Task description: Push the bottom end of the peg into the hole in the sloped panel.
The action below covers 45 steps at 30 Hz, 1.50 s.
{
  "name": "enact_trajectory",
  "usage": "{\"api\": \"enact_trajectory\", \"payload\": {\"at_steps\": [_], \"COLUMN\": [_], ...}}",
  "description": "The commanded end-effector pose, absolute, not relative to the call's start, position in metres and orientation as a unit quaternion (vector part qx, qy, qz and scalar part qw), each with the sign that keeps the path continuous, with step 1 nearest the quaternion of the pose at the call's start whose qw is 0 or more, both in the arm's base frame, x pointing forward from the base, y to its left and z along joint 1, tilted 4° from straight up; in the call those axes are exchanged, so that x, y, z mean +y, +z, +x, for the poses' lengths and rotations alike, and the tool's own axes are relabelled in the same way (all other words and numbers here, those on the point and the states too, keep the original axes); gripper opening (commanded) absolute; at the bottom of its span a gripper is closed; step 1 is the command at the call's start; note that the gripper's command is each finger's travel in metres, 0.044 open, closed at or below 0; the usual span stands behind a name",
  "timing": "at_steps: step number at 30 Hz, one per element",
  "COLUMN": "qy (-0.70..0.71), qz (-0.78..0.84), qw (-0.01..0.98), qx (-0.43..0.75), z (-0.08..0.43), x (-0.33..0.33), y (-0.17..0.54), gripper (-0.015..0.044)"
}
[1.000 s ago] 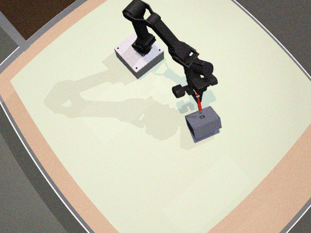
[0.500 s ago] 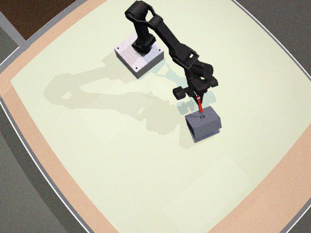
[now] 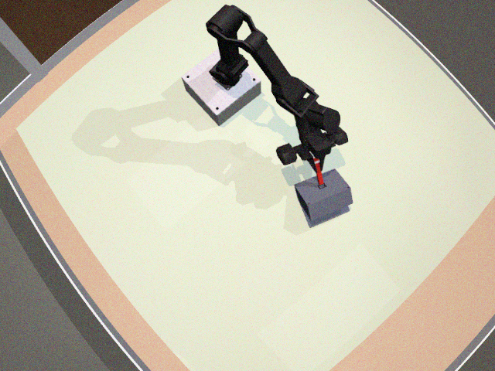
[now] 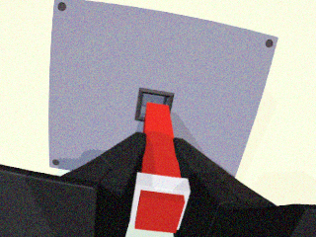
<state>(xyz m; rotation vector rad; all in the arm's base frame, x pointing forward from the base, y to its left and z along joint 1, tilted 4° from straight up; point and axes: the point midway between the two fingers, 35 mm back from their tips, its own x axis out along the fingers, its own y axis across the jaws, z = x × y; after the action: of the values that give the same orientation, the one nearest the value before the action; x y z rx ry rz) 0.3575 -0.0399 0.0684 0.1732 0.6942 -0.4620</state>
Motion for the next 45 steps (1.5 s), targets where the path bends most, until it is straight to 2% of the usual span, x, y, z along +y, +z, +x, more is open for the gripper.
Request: {"api": "enact_trajectory", "payload": {"at_steps": [1, 45], "qy": [-0.223, -0.224], "qz": [0.084, 0.084], "qw": [0.911, 0.911], "qx": [0.337, 0.336], "z": [0.359, 0.37], "x": [-0.04, -0.044], "y": [0.068, 0.058], "gripper": [0.0, 0.0]}}
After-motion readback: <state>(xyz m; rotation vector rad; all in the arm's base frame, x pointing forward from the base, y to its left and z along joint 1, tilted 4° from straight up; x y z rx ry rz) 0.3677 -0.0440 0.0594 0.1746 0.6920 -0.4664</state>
